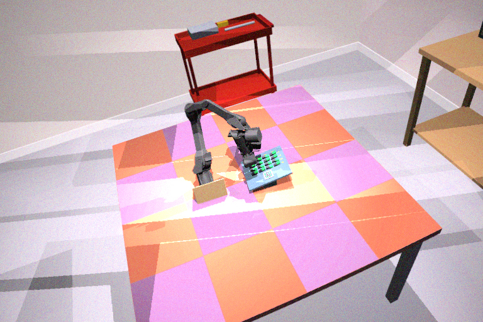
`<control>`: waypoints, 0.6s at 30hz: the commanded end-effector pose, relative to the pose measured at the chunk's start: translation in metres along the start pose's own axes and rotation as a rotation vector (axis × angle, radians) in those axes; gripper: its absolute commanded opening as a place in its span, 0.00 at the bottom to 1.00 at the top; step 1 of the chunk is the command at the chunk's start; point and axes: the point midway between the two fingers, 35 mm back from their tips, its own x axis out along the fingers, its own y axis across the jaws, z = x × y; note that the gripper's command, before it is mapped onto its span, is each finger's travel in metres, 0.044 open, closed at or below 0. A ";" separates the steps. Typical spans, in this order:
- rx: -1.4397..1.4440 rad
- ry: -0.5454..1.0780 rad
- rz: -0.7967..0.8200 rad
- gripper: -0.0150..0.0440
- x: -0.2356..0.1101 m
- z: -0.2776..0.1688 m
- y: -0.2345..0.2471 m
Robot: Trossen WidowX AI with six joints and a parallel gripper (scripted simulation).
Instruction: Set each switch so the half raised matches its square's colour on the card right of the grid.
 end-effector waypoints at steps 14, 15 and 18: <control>-0.010 -0.004 -0.001 0.25 -0.022 0.049 0.016; -0.010 -0.004 -0.001 0.25 -0.022 0.049 0.016; -0.010 -0.004 -0.001 0.25 -0.022 0.049 0.016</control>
